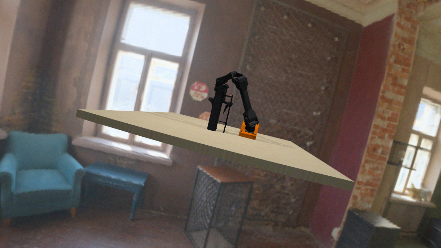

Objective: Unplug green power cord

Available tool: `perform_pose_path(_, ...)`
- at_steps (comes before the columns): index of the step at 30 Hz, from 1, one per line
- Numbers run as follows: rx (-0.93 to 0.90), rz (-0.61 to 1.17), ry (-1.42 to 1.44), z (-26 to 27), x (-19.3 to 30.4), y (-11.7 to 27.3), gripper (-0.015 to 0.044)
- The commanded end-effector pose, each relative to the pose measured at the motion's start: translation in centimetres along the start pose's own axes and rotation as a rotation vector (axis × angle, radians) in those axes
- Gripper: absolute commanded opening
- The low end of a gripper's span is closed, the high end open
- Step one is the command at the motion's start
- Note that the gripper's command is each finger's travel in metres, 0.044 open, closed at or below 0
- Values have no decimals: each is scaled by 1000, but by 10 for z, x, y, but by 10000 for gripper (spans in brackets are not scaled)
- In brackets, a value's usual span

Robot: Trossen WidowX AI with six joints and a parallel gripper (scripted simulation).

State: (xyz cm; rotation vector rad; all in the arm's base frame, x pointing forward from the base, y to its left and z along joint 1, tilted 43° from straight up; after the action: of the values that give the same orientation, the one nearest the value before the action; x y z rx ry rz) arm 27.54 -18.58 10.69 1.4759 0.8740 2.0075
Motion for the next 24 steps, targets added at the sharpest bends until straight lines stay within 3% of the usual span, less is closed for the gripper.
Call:
perform_pose_path(1, 3, 3, -9, -10, -35, 5, 440)
perform_pose_path(24, 3, 2, -9, -13, -44, 7, 440)
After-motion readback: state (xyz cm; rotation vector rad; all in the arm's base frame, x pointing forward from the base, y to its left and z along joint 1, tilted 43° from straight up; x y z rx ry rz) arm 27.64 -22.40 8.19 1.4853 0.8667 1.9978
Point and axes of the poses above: the point midway between the two fingers, 35 mm back from their tips, its own y axis back along the fingers, its own z axis across the jaws, x = y × z, the point moved 10 cm from there along y, back along the fingers, and after that the axes turned 11 degrees about y, right-handed, at the moved point
